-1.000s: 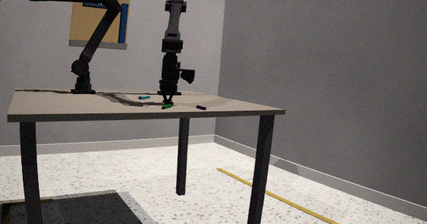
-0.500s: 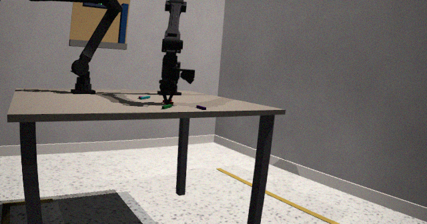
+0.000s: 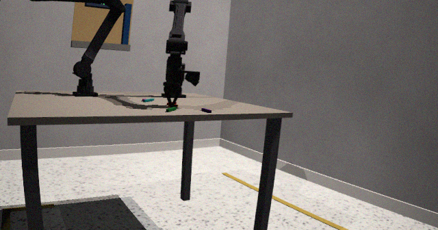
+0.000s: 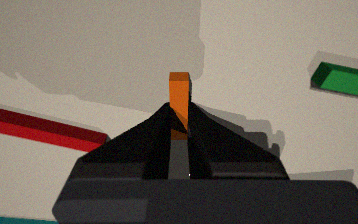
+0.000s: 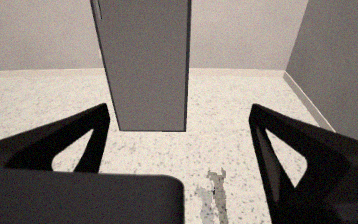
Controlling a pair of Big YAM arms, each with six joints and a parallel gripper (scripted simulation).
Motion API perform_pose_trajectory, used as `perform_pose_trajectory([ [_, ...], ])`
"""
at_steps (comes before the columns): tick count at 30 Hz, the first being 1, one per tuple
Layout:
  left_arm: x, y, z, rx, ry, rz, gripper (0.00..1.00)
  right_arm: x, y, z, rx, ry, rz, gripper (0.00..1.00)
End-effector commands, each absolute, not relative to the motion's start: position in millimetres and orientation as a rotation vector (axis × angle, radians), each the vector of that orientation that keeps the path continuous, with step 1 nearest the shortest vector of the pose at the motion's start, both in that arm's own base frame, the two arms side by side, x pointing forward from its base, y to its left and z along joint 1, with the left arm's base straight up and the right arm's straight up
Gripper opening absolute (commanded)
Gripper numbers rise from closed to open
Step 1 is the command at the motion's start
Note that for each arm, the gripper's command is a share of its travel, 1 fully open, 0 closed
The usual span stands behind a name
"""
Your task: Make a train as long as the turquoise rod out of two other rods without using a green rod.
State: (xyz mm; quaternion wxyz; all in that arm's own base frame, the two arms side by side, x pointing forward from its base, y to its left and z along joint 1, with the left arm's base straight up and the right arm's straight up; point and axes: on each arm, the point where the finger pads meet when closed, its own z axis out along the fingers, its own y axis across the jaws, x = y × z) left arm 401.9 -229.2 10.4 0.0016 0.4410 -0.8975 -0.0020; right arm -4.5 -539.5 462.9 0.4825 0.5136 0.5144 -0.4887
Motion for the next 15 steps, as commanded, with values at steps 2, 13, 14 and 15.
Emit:
perform_pose_trajectory([
  [2, 412.1, -230.2, 21.1, 1.397, -2.833, 0.042, 0.12, -1.3, -544.9, 500.5, 1.21, 1.208, -1.21, 1.0],
  [13, 412.1, -230.2, 21.1, 1.397, -2.833, 0.042, 0.23, -1.3, -544.9, 500.5, 1.21, 1.208, -1.21, 1.0],
  [14, 412.1, -230.2, 21.1, 1.397, -2.833, 0.042, 0.23, -1.3, -544.9, 500.5, 1.21, 1.208, -1.21, 1.0],
  [15, 412.1, -230.2, 21.1, 1.397, -2.833, 0.042, 0.23, -1.3, -544.9, 500.5, 1.21, 1.208, -1.21, 1.0],
])
